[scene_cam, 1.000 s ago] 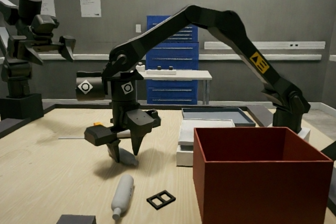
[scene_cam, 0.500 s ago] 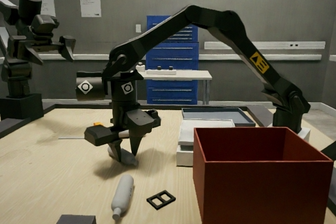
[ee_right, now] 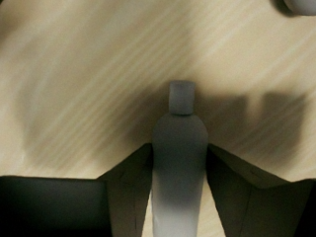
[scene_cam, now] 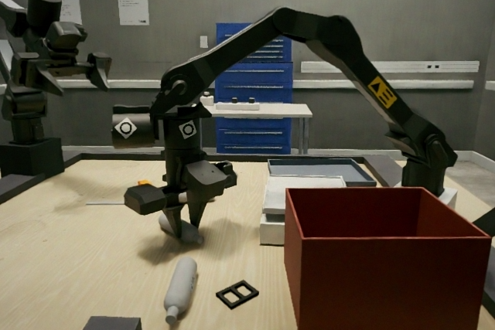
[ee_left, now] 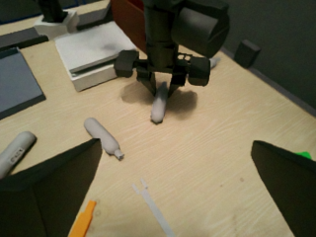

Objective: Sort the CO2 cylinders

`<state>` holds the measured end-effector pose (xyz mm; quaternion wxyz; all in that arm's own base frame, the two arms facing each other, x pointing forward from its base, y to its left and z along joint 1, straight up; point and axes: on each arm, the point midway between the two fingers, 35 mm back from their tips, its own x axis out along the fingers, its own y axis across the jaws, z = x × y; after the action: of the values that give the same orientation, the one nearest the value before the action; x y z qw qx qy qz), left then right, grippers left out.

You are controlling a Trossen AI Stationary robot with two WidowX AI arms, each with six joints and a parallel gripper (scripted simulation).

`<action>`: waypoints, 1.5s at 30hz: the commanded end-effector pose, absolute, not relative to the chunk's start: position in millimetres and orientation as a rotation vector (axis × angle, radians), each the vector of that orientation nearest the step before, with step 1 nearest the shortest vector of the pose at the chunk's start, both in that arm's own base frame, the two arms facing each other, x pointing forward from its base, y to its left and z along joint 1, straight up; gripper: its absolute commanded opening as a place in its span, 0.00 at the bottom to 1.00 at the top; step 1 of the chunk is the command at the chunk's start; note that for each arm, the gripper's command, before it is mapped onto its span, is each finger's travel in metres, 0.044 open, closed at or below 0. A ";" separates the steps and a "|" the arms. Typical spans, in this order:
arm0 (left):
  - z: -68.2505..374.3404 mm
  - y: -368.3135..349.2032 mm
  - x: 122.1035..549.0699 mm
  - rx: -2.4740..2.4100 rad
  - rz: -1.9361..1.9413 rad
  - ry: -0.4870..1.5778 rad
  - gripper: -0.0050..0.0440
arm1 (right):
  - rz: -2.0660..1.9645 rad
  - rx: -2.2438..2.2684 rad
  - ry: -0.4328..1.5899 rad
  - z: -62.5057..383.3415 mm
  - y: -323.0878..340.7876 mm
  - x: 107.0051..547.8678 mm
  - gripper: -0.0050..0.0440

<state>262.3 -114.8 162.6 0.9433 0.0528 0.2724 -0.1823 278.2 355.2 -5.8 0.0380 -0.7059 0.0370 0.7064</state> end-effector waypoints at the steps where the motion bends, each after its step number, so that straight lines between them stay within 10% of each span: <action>1: 169.4 -115.6 263.4 0.103 -0.373 0.536 1.00 | 2.130 -2.177 0.078 8.6 359.9 281.8 0.30; 6: 169.4 -115.6 263.4 0.103 -0.373 0.536 1.00 | 2.103 -2.183 0.054 26.3 362.8 284.1 0.10; 45: 179.1 -88.2 330.2 1.154 -0.506 0.334 1.00 | 2.132 -2.184 0.091 132.8 160.1 256.3 0.00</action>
<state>316.7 -92.4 169.9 0.8275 0.4776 0.1805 -0.2335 263.5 177.9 117.1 0.0357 -0.7036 0.0396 0.7086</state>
